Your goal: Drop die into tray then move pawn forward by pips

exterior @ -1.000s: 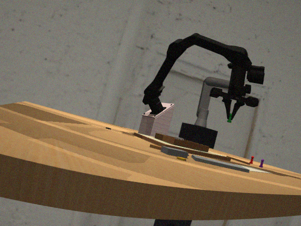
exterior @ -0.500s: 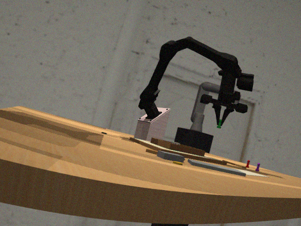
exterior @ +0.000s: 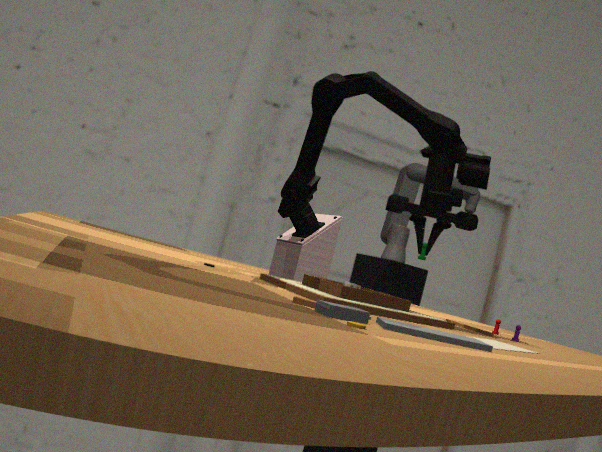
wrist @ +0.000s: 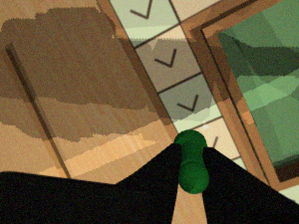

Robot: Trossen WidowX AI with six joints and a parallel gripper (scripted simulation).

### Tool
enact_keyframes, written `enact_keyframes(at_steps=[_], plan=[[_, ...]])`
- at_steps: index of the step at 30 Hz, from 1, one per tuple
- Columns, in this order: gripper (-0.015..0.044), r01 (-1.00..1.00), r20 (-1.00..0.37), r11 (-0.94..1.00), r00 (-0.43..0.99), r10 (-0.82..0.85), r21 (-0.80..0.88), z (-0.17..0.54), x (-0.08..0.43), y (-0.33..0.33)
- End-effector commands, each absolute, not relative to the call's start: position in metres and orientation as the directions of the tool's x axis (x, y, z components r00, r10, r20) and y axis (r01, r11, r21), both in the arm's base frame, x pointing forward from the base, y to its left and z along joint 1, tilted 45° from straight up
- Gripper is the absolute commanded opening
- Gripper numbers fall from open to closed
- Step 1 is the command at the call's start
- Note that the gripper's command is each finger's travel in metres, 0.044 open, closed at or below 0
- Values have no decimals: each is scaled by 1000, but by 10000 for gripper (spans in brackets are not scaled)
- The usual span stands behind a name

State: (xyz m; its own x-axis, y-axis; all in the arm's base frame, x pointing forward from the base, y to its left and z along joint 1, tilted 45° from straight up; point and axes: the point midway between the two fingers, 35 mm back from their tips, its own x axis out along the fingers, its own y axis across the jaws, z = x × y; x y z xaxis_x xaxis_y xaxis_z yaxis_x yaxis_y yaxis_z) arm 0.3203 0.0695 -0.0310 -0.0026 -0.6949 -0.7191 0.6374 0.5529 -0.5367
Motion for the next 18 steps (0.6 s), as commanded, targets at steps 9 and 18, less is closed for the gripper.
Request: enact_keyframes(at_steps=[9,18], plan=[[0,640,-720,549,-9,-694,-537,-41,280,60],[0,639,-719,548,-10,-695,-539,-47,247,50]])
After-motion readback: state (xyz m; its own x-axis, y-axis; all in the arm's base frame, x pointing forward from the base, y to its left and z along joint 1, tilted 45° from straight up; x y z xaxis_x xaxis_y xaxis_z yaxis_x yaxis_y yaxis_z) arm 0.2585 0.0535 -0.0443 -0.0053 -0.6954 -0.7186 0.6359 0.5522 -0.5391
